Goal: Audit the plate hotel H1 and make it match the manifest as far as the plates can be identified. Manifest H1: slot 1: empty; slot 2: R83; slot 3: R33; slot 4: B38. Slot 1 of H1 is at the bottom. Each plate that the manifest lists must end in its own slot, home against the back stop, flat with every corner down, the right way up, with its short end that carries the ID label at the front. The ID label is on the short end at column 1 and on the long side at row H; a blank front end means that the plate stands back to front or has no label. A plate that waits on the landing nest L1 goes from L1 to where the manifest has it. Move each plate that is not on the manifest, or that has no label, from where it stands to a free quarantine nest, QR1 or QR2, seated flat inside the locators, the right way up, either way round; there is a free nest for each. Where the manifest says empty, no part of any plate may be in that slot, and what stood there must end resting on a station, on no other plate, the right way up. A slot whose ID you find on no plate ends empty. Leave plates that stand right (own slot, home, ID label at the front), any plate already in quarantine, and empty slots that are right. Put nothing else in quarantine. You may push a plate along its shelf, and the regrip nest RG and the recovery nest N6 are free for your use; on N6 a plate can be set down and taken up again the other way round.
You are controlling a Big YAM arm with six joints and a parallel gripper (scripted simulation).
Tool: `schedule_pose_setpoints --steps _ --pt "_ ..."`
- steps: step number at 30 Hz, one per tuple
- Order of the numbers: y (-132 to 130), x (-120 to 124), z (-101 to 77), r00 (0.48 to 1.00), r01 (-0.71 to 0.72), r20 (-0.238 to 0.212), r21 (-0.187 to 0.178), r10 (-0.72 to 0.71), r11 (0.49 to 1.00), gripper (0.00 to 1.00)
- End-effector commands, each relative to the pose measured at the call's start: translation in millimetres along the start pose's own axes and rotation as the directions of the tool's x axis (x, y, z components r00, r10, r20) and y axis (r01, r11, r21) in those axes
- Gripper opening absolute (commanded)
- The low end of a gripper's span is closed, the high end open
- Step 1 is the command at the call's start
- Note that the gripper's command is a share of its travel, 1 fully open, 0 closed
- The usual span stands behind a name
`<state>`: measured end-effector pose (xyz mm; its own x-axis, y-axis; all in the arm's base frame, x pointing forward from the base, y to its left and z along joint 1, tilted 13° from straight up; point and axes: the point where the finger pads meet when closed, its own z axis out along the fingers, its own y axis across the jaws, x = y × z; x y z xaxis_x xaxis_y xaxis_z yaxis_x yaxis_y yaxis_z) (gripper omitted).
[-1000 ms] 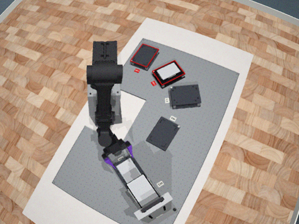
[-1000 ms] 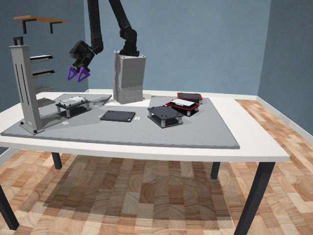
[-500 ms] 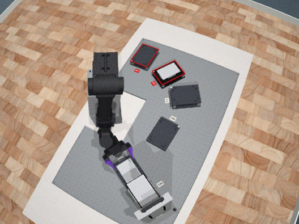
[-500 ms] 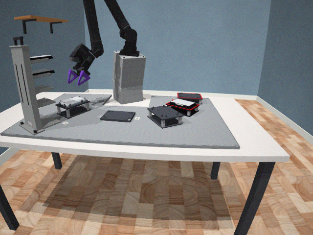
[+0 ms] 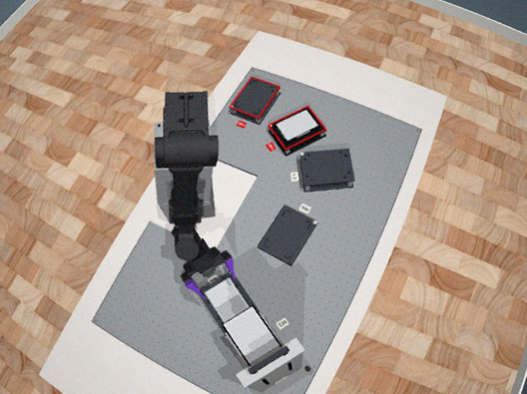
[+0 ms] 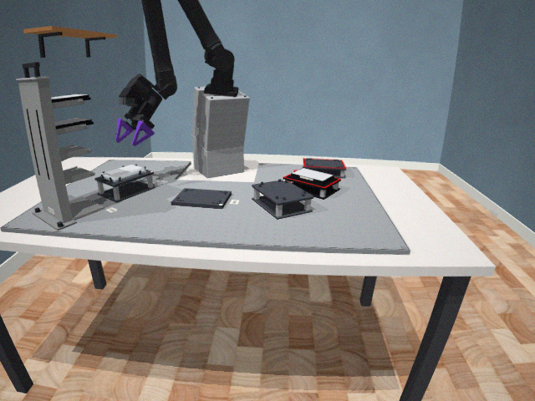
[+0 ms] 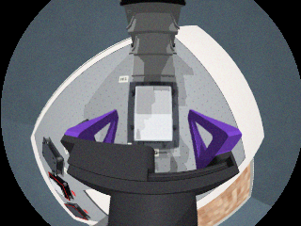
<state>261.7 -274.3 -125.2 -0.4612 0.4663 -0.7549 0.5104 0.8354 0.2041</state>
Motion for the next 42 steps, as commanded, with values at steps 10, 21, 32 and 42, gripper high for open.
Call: schedule_pose_setpoints --steps 10,21,32,42 --pt "-5.6 9.0 15.5 1.000 -0.007 0.024 0.012 0.006 1.000 1.00" --pt "-0.4 33.5 24.0 1.000 -0.001 0.013 0.003 0.001 1.000 1.00" --pt "-1.0 46.6 22.6 1.000 0.007 0.010 0.006 -0.007 1.000 1.00" --pt "-2.5 57.6 23.2 1.000 0.006 0.013 0.009 -0.006 1.000 1.00"
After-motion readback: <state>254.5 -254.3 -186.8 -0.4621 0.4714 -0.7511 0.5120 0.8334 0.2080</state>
